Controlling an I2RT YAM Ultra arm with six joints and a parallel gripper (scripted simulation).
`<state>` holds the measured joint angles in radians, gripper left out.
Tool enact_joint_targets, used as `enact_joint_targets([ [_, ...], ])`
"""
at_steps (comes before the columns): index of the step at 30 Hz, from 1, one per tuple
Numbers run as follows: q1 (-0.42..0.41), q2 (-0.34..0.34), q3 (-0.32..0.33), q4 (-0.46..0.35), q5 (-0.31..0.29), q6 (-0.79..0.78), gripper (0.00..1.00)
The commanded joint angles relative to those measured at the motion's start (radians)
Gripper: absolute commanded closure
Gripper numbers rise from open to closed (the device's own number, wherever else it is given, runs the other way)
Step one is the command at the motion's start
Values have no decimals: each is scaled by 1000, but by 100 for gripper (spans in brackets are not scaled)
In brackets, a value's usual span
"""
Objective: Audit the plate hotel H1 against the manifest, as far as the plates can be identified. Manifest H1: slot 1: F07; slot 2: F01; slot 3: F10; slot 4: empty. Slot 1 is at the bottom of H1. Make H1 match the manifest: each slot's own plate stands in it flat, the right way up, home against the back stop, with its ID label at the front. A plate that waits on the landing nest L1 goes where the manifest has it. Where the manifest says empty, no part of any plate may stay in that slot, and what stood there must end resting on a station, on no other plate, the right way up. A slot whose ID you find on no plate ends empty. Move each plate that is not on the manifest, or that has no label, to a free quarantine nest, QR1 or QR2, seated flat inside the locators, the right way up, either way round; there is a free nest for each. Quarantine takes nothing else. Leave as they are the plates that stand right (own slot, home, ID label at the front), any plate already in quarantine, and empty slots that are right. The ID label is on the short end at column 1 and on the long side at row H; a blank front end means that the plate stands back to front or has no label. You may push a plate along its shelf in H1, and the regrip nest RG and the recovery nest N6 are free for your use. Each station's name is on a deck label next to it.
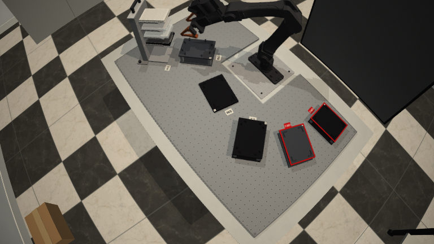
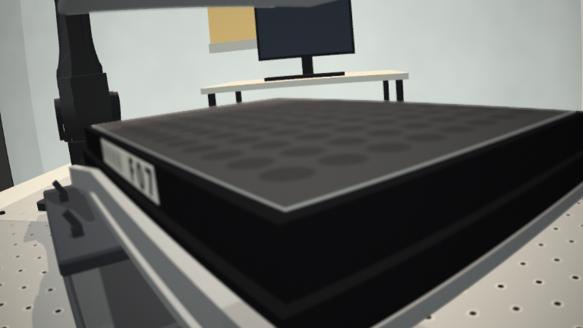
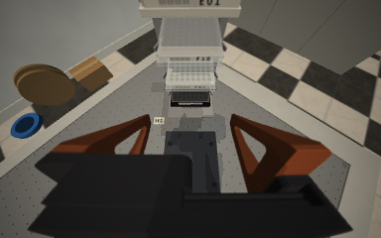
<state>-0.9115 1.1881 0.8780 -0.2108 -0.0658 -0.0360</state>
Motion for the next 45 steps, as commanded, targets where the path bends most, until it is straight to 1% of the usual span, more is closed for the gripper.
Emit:
enact_joint_targets([
  [1, -7, -45, -18, -14, -7, -3, 0],
  [2, -8, -52, -4, -17, -8, -4, 0],
  [5, -13, -72, -34, -26, -8, -6, 0],
  [6, -12, -80, -28, -29, -9, -7, 0],
  [7, -8, -82, 1, -29, -9, -7, 0],
  [8, -7, -85, 1, -6, -8, -7, 0],
  [9, -7, -85, 1, -6, -8, -7, 0],
  [10, -8, -82, -41, 1, -8, -7, 0],
  [11, -8, -81, -51, 7, -8, -7, 0],
  [13, -8, -81, -51, 7, -8, -7, 0],
  [14, -8, -66, -25, 14, -8, -7, 0],
  [15, -8, -61, -64, 20, -8, -7, 0],
  [19, -7, -46, -90, 47, -8, -7, 0],
  [22, -7, -63, -101, 68, -7, -7, 0],
  [26, -7, -37, -129, 95, -7, -6, 0],
  [28, -7, -47, -143, 110, -7, -6, 0],
  [30, -7, -47, -143, 110, -7, -6, 0],
  [31, -6, -61, -111, 116, -7, -7, 0],
  [32, -7, -51, -116, 123, -7, -7, 0],
  [33, -6, -36, -155, 132, -7, -6, 0],
  [34, -6, -29, -168, 138, -7, -6, 0],
  [38, -6, -35, -190, 169, -7, -6, 0],
  [39, -4, -19, -149, 174, -6, -5, 0],
  [45, 8, 24, -138, 206, 1, 0, 0],
])
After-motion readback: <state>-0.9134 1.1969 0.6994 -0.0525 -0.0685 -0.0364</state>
